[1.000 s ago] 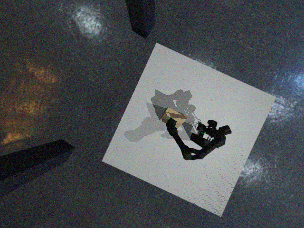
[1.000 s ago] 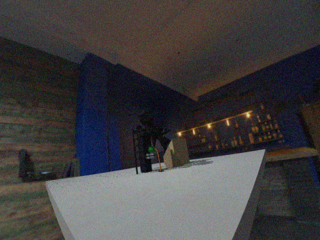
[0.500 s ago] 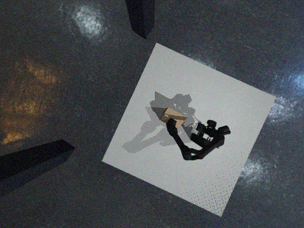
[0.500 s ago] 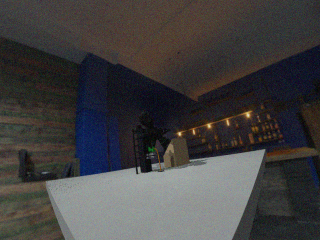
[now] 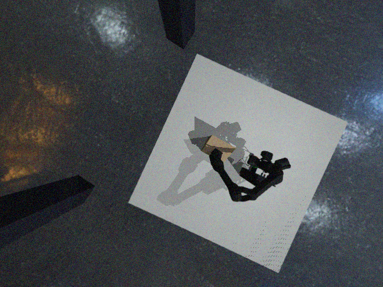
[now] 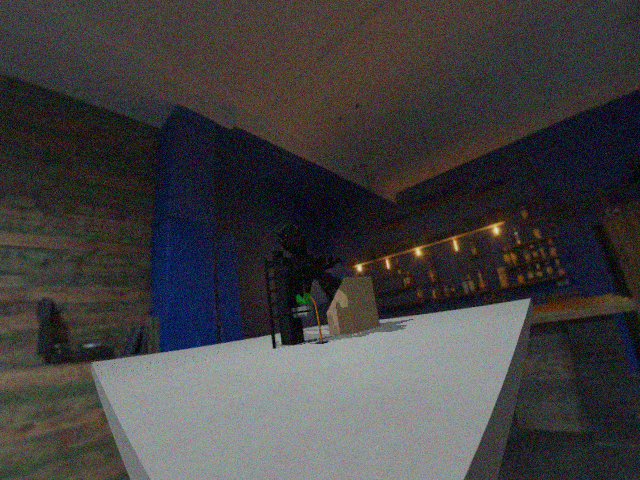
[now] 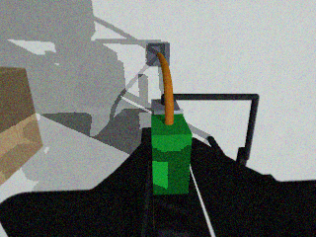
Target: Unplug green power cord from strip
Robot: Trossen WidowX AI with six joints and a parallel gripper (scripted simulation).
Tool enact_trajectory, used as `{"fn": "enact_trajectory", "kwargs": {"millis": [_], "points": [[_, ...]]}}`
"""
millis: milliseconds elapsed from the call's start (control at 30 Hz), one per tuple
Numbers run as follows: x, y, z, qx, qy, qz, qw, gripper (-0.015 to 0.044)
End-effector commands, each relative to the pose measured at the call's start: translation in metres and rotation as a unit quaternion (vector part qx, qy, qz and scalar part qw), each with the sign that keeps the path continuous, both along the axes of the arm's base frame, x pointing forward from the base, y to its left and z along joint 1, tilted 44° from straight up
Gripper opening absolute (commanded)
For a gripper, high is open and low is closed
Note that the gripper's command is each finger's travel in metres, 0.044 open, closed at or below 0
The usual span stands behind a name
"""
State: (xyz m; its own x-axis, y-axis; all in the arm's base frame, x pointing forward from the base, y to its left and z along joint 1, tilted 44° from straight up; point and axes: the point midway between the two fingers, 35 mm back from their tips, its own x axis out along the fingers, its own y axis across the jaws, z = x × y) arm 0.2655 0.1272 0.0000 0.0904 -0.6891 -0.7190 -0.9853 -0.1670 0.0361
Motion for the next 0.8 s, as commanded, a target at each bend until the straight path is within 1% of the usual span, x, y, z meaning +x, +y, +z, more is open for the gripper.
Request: {"fn": "enact_trajectory", "kwargs": {"millis": [0,767], "points": [[-0.001,0.008,-0.005,0.005,-0.001,0.001,1.000,0.0000],[-0.006,0.038,-0.027,0.007,-0.001,0.003,1.000,0.0000]]}}
